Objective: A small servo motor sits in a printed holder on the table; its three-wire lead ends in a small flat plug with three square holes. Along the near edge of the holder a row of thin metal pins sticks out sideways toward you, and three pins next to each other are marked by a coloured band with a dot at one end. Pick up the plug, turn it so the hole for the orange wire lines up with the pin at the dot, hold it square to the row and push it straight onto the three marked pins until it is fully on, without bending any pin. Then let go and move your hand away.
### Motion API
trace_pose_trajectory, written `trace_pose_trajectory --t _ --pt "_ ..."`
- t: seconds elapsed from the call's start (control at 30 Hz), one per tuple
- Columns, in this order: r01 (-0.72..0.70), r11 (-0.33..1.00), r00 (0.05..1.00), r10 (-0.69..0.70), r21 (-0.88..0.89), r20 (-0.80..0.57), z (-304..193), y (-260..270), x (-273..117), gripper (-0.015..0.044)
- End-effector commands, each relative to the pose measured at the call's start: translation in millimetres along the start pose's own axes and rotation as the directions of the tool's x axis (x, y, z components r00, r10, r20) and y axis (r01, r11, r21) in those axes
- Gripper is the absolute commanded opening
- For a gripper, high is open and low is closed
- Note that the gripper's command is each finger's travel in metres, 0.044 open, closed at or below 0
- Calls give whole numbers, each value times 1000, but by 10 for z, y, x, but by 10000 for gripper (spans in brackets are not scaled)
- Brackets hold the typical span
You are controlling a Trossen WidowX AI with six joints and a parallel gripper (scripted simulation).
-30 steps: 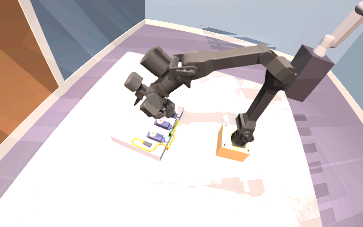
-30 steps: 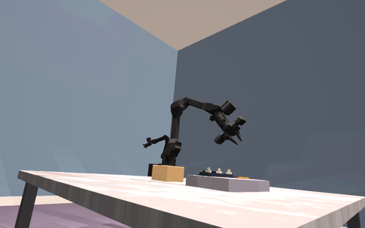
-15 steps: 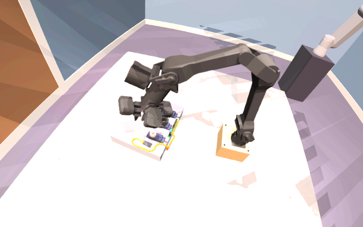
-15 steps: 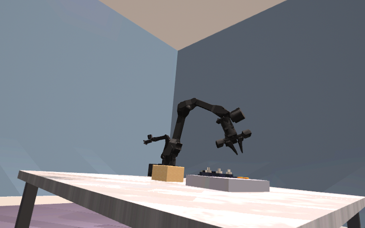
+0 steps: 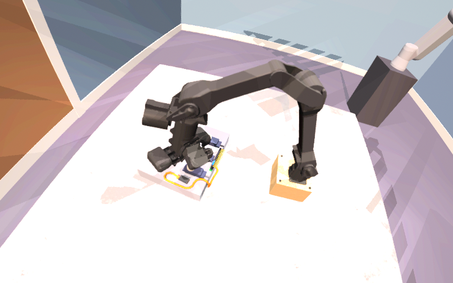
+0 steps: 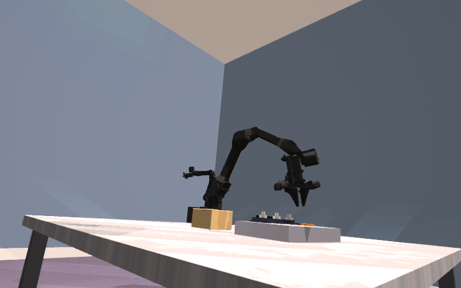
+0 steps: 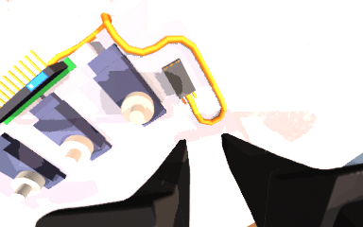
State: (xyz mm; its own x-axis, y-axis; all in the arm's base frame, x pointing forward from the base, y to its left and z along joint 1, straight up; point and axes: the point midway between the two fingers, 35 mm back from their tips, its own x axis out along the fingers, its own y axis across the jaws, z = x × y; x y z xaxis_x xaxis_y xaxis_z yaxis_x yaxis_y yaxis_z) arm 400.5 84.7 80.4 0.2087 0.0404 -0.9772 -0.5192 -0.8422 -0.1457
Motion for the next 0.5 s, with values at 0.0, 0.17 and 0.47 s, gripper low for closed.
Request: trace_pose_trajectory --t 0.0,0.17,0.47 --pt "-28 993 998 33 -114 45 51 -28 86 115" --pt "-61 962 990 91 -265 105 134 -18 213 115" --pt "-69 938 984 121 -339 134 182 -6 317 115"
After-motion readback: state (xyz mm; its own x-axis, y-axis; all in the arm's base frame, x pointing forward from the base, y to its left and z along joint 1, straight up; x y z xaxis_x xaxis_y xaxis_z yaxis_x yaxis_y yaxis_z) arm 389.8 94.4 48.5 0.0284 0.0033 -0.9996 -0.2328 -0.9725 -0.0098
